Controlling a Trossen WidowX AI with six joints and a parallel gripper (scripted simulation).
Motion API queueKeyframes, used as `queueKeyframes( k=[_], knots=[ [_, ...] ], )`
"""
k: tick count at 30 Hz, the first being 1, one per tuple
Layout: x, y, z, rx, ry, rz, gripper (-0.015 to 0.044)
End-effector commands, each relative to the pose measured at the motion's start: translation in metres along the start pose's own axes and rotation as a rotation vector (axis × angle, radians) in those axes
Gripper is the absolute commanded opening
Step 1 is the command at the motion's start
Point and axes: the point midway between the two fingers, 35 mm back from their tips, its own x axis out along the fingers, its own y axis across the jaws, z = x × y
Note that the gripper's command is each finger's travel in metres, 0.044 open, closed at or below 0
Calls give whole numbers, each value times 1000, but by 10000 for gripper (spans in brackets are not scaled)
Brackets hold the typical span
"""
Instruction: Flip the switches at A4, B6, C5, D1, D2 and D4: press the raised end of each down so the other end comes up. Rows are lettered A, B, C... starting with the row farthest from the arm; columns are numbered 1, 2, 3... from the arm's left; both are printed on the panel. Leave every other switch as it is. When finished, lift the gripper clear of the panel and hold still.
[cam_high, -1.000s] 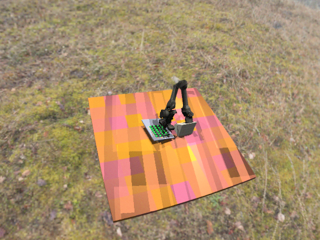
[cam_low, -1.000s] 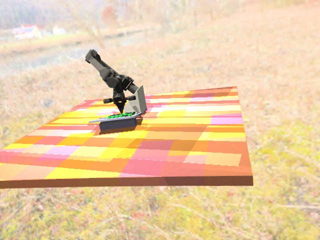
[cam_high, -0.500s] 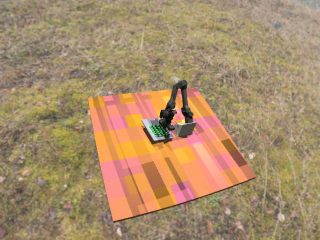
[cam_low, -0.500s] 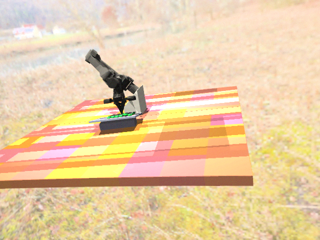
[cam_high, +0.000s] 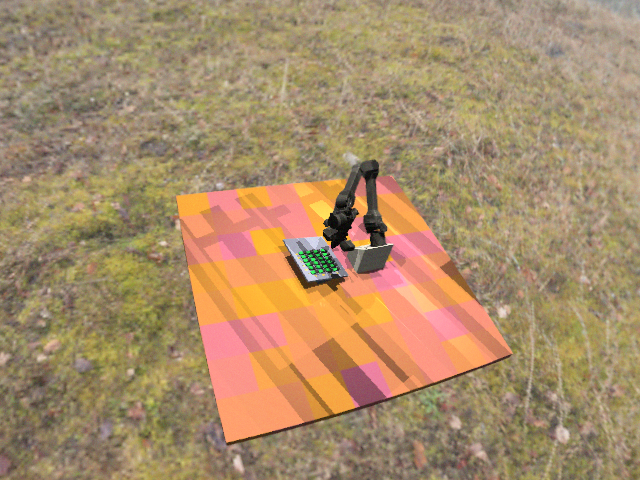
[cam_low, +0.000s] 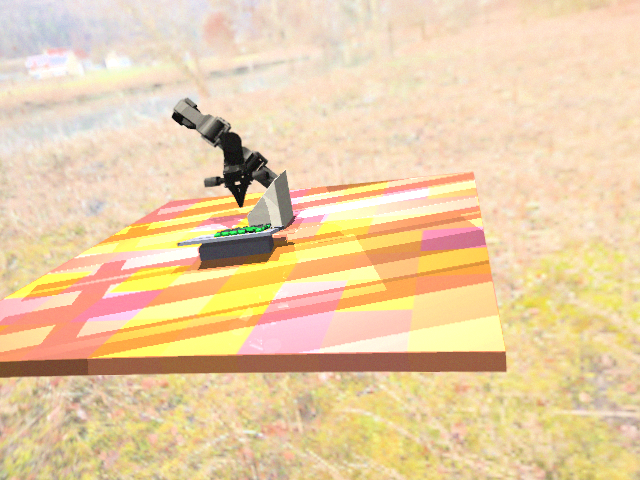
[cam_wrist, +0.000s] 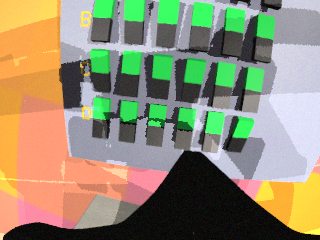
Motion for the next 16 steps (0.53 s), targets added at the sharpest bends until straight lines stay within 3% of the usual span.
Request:
queueKeyframes(
  k=[1,16],
  knots=[
    [-8,5,31,9,-10,-1,0],
    [-9,10,45,9,-11,-1,0]
  ],
)
